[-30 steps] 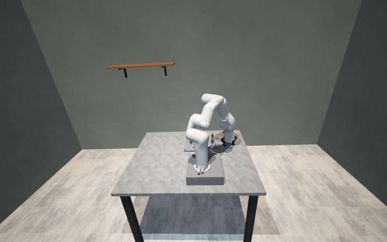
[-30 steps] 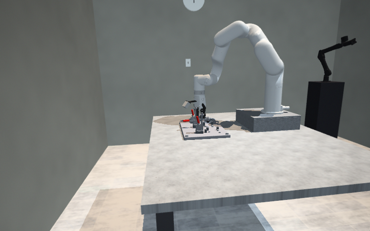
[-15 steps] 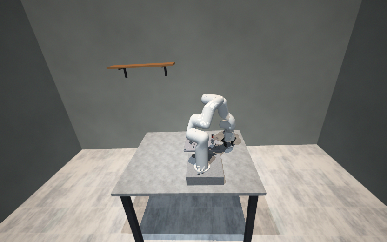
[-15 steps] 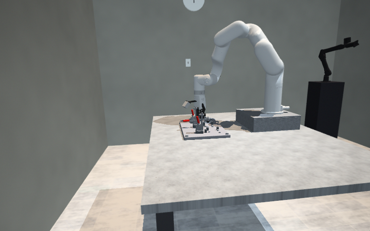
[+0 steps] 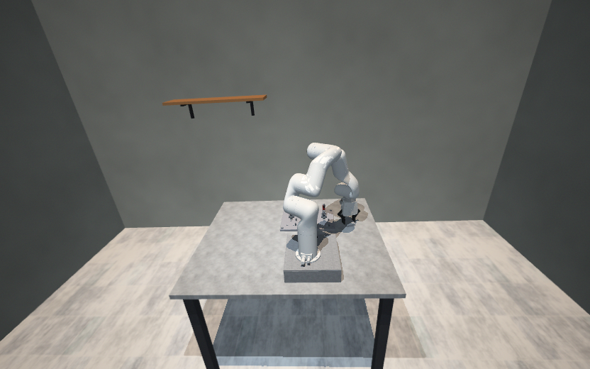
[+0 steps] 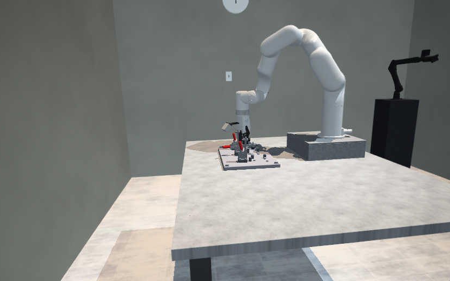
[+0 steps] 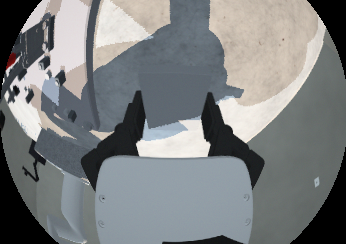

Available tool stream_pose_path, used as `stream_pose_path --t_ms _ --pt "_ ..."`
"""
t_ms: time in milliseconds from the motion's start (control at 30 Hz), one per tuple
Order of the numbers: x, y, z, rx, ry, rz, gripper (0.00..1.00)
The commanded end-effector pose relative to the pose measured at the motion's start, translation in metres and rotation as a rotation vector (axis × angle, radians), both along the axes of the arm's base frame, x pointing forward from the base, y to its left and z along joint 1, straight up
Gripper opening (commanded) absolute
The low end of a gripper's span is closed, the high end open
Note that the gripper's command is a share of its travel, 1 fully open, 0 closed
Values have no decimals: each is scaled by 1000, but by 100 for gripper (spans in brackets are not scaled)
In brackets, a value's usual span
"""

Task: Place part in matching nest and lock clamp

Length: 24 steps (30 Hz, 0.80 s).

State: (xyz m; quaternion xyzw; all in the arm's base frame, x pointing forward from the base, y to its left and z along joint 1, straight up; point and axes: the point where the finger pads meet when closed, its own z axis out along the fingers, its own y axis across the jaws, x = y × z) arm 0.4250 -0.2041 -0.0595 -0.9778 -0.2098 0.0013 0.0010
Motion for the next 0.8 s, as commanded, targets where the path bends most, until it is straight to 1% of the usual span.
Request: stream_pose_path --t_ms 0,500,767 --pt "1 -1 1 -1 -3 0 0" --pt "1 -1 2 -1 -3 0 0" --pt "1 -1 8 -1 -3 0 0"
